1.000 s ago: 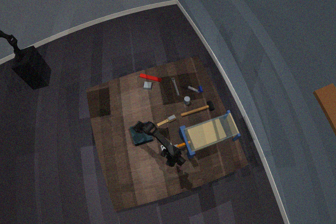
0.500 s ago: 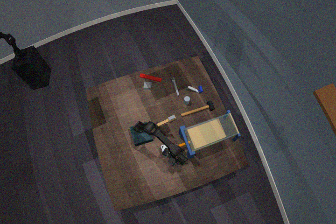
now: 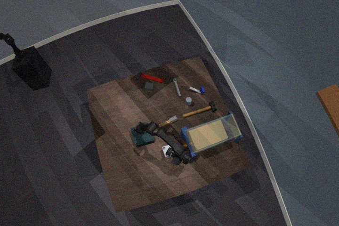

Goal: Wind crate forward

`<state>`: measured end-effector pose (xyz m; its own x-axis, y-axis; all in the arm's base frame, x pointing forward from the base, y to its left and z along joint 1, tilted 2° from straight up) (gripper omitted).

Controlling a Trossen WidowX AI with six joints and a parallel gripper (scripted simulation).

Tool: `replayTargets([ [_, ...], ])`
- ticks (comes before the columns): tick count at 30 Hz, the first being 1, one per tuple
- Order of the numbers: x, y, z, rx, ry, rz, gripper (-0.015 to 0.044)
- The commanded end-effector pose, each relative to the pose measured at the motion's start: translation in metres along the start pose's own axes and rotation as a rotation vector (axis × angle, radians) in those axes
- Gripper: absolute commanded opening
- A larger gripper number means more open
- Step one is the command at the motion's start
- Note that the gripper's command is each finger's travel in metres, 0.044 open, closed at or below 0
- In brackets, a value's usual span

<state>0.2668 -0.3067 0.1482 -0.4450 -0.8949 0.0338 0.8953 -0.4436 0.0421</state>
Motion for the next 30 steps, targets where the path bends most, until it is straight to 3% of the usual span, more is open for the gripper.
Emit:
replayTargets([
  [1, -0.019, 0.008, 0.001, 0.016, 0.037, 0.023, 0.0000],
  [30, -0.054, 0.013, 0.003, 0.017, 0.040, 0.023, 0.0000],
])
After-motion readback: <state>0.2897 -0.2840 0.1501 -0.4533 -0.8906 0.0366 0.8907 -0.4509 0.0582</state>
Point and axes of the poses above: the point midway between the two fingers, 35 mm back from their tips, its own z axis back along the fingers, its own y axis across the jaws, x = y × z, the point moved 5 cm from there along z, back along the fingers, and after that the axes turned 13 degrees about z, right-handed, at the moved point
